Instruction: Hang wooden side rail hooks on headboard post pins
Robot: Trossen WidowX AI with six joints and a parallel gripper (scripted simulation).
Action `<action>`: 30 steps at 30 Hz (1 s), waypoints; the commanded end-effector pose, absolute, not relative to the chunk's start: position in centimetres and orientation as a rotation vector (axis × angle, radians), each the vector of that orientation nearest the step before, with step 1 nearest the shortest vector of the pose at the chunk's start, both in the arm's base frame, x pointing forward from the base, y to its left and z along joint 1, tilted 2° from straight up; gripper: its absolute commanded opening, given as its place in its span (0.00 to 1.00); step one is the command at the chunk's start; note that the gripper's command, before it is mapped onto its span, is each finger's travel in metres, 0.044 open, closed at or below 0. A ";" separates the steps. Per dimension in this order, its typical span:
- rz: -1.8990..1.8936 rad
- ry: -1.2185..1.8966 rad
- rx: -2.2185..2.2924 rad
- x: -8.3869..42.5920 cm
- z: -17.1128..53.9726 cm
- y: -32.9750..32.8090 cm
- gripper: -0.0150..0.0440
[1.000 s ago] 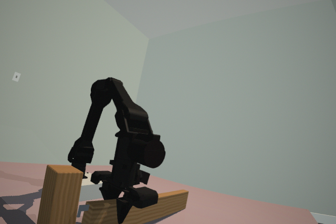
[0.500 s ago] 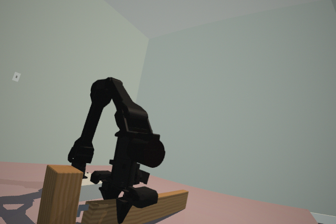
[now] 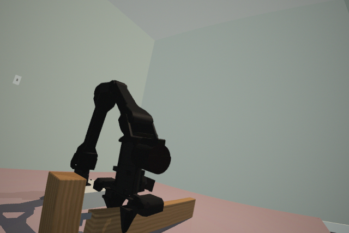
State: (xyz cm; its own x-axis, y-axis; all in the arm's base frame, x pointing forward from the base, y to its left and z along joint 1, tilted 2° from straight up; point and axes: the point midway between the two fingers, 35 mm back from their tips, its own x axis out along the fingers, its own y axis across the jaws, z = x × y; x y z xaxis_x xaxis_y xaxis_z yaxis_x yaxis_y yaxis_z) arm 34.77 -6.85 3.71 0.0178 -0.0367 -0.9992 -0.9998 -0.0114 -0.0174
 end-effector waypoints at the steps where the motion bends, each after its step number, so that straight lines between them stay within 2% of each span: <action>1: 1.182 1.213 -1.259 34.8 3.8 -7.0 0.25; 30: 1.182 1.213 -1.259 34.8 3.9 -7.3 0.25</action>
